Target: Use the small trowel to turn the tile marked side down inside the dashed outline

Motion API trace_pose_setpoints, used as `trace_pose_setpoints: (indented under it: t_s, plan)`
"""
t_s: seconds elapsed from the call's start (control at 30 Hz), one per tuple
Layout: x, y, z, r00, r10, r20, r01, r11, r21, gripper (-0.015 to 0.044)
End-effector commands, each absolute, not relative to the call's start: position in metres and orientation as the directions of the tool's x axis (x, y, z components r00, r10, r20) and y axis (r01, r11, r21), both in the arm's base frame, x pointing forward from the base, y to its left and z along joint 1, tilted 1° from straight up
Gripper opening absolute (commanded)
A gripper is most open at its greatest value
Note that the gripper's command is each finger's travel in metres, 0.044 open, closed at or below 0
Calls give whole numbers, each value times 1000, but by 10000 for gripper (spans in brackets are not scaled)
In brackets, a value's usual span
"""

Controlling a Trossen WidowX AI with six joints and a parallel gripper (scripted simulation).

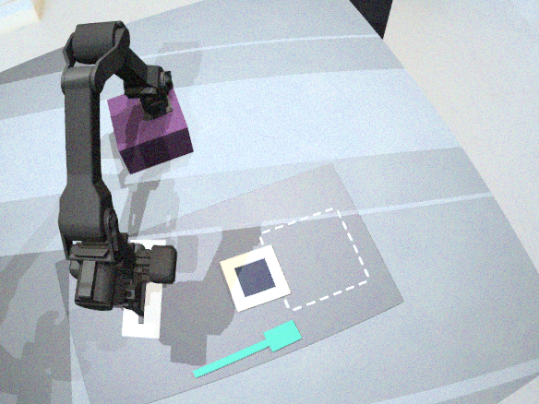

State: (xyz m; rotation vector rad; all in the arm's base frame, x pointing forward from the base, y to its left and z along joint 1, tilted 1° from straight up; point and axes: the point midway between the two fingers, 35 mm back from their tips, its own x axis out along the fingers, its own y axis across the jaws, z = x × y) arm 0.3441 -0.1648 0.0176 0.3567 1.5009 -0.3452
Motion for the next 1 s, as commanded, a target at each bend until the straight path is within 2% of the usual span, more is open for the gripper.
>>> trace_pose_setpoints:
  t_s: [0.0,0.3,0.53,0.7,0.97]
  plan:
    - [344,-165,17,42,0,-999,550,835,23,130]
    - [344,-165,17,42,0,-999,749,662,31,130]
    - [344,-165,17,42,0,-999,762,647,32,130]
    - [344,-165,17,42,0,-999,762,647,32,261]
    - [344,-165,17,42,0,-999,762,647,32,270]
